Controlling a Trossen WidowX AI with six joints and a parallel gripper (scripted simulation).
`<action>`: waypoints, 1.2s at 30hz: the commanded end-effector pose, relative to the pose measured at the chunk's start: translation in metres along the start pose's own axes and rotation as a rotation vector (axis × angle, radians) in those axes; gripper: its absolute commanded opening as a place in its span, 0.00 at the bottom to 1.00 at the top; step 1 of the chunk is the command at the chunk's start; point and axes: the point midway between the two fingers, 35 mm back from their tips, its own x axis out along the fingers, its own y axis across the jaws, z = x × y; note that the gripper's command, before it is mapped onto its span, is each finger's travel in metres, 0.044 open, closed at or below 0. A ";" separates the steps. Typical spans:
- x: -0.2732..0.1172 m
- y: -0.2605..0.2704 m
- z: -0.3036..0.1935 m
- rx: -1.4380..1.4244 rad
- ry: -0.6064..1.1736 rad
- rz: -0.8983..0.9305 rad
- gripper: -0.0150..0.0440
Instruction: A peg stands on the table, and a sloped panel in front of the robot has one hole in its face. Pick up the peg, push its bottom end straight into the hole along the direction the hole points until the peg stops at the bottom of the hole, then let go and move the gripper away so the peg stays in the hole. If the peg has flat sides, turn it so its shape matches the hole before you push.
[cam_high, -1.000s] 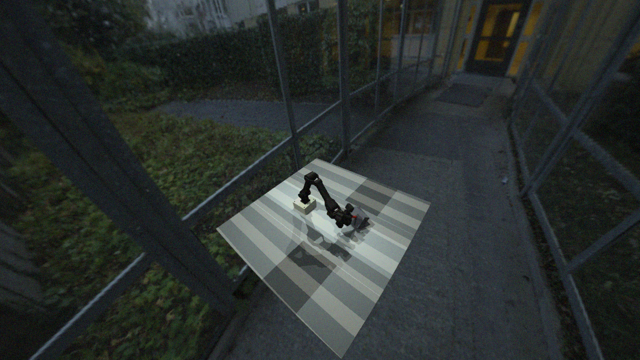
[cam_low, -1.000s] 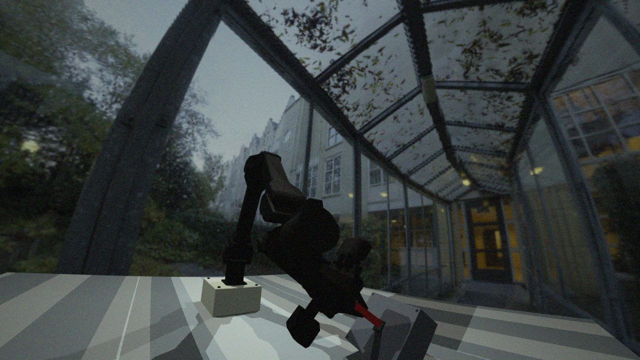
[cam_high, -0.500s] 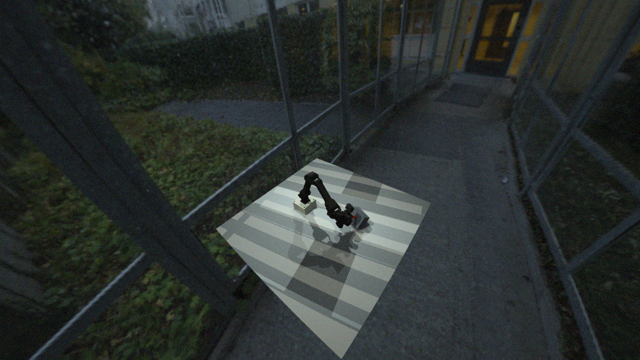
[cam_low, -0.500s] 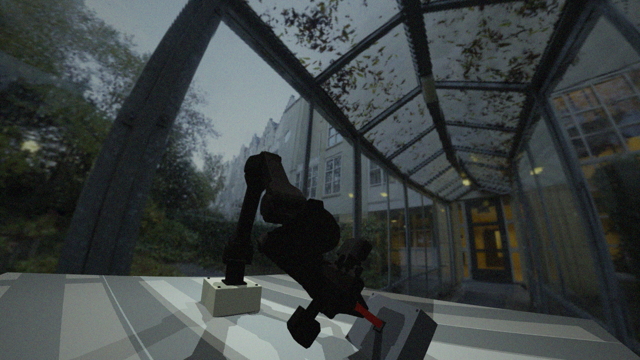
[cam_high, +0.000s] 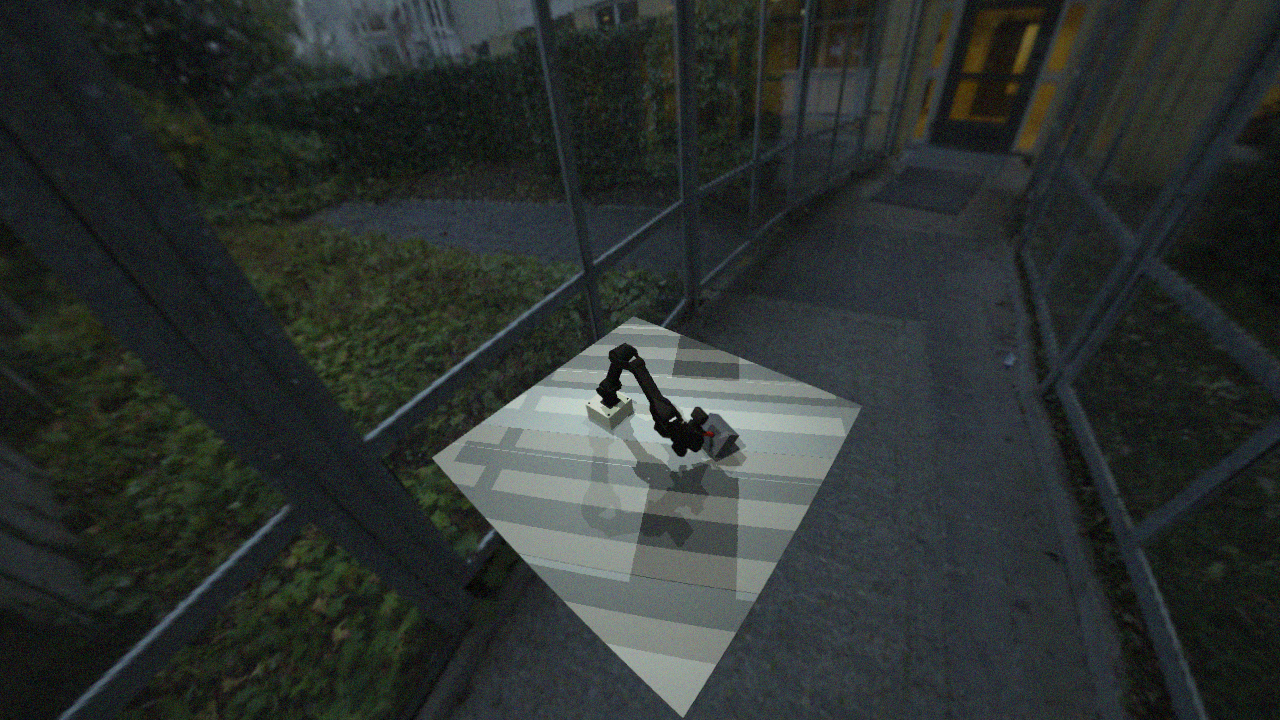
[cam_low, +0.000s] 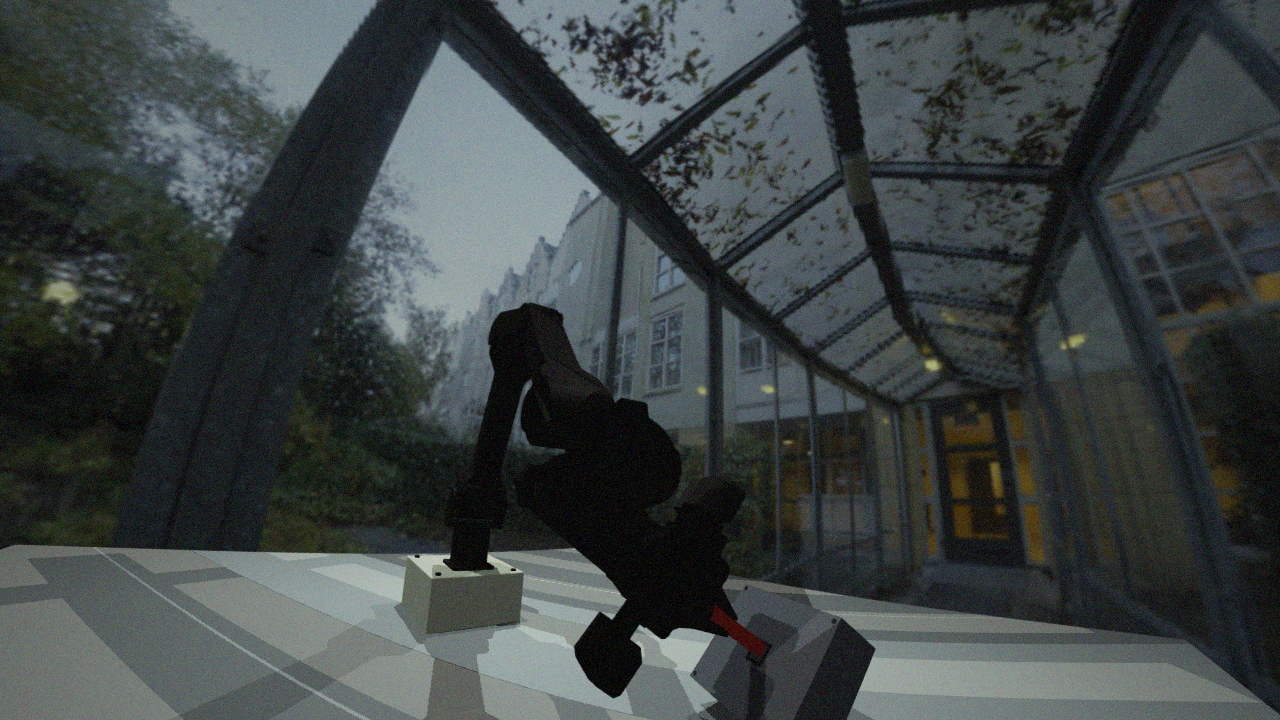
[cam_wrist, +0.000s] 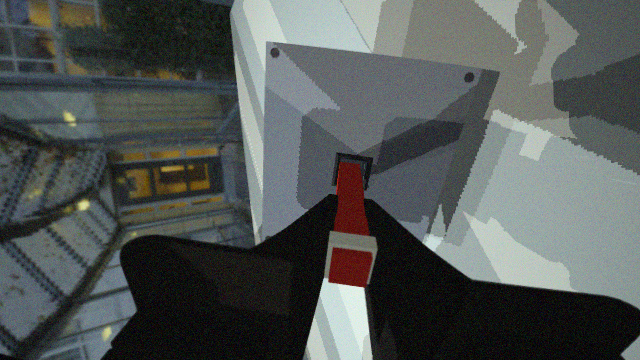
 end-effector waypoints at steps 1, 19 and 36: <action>0.002 -0.003 0.000 0.008 0.003 -0.004 0.25; 0.003 -0.003 0.000 0.008 0.003 -0.004 0.25; 0.006 -0.002 0.000 0.008 0.003 -0.004 0.25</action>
